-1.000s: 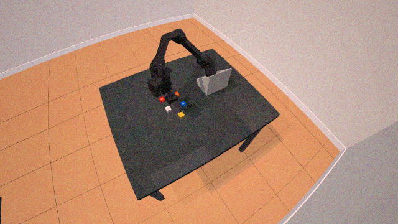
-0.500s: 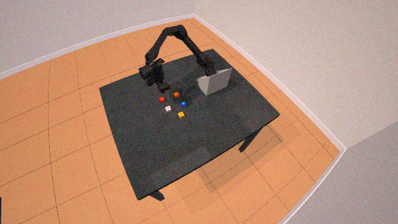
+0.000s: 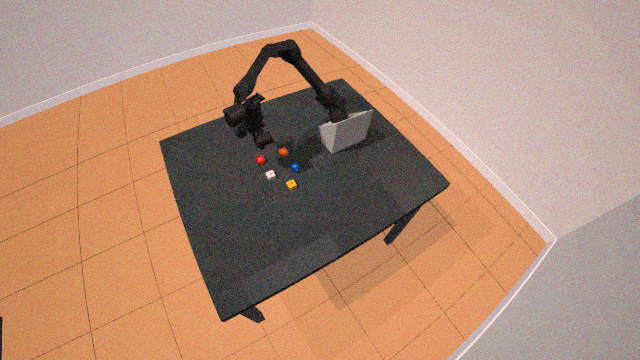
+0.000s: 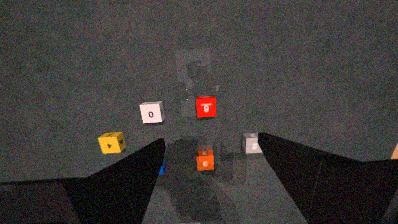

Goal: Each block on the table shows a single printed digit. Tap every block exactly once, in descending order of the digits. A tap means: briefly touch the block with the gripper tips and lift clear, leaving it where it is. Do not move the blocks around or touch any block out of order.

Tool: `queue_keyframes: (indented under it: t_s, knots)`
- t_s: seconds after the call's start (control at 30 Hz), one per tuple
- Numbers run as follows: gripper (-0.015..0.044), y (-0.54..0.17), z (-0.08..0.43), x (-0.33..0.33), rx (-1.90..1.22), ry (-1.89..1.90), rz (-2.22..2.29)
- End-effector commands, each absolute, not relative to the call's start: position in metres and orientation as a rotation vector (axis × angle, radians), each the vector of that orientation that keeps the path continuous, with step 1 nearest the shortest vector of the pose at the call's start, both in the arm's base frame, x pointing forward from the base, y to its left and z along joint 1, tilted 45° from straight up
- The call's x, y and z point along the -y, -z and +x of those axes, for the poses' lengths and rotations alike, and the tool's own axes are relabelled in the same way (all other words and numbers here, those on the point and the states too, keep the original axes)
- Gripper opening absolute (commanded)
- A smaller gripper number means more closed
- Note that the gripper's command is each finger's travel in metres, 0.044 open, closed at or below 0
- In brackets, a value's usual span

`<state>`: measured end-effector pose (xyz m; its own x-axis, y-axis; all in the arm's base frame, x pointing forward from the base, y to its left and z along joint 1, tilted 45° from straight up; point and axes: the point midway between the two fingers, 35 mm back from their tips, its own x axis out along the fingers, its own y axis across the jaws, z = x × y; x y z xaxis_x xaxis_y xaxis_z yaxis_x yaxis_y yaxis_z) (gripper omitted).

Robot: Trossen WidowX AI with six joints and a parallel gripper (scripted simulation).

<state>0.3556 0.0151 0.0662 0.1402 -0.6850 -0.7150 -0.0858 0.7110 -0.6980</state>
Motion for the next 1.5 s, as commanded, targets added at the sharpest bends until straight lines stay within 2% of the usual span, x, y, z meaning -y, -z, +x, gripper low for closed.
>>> queue_keyframes:
  t_s: [0.0, 0.3, 0.47, 0.7, 0.93, 0.97, 1.47]
  knots:
    - [0.04, -0.064, 0.353, -0.017, -1.388, 0.483, -0.705]
    - [0.04, 0.011, 0.247, -0.074, -1.394, 0.478, -0.703]
    - [0.04, 0.013, 0.243, -0.075, -1.394, 0.479, -0.704]
    - [0.0216, 0.069, 0.254, -0.02, -1.393, 0.481, -0.706]
    - [0.0032, 0.071, 0.254, -0.018, -1.393, 0.482, -0.706]
    - [0.002, 0.071, 0.254, -0.018, -1.393, 0.482, -0.706]
    - [0.002, 0.076, 0.255, -0.013, -1.393, 0.482, -0.706]
